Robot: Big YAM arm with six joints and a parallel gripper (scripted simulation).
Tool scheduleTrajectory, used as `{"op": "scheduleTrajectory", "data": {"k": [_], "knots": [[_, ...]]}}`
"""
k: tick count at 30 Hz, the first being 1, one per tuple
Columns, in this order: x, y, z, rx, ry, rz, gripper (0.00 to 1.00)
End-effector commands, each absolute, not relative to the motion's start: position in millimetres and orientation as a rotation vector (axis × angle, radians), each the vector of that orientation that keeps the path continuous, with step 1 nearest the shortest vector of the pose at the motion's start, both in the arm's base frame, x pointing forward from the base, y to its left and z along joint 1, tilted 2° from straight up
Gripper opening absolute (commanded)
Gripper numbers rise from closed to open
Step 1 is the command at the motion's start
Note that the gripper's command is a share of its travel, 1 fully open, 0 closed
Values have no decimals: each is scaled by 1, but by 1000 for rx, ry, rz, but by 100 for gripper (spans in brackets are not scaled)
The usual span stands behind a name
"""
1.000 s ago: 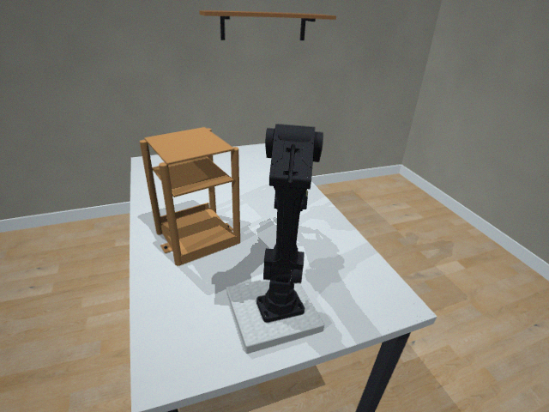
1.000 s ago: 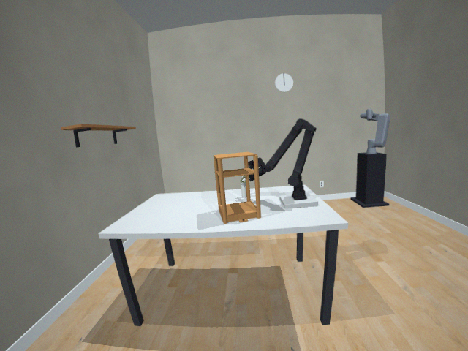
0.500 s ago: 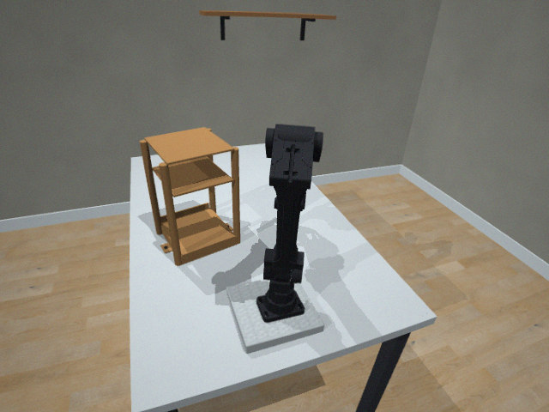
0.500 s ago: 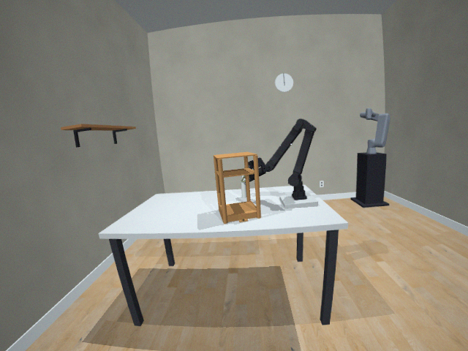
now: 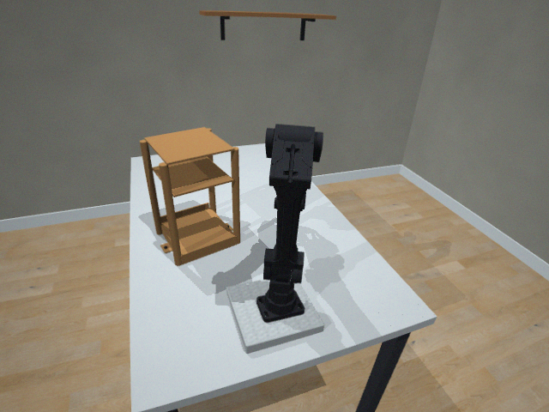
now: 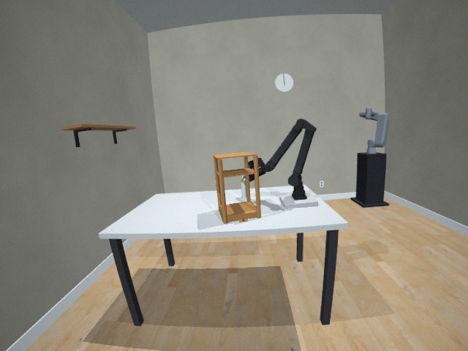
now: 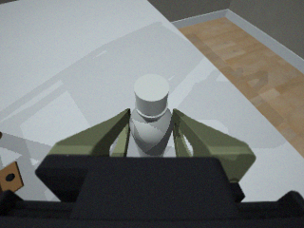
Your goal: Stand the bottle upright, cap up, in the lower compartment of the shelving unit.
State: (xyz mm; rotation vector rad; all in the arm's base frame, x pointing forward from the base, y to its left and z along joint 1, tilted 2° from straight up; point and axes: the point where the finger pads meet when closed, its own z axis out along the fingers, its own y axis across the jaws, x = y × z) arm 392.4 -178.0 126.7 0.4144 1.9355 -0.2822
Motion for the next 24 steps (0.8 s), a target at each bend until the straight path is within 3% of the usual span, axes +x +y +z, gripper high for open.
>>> {"op": "scheduleTrajectory", "data": {"k": [1,24], "knots": [[388,-183,125,420,1928,-296,27],[388,-183,134,421,1930,-295,27]]}}
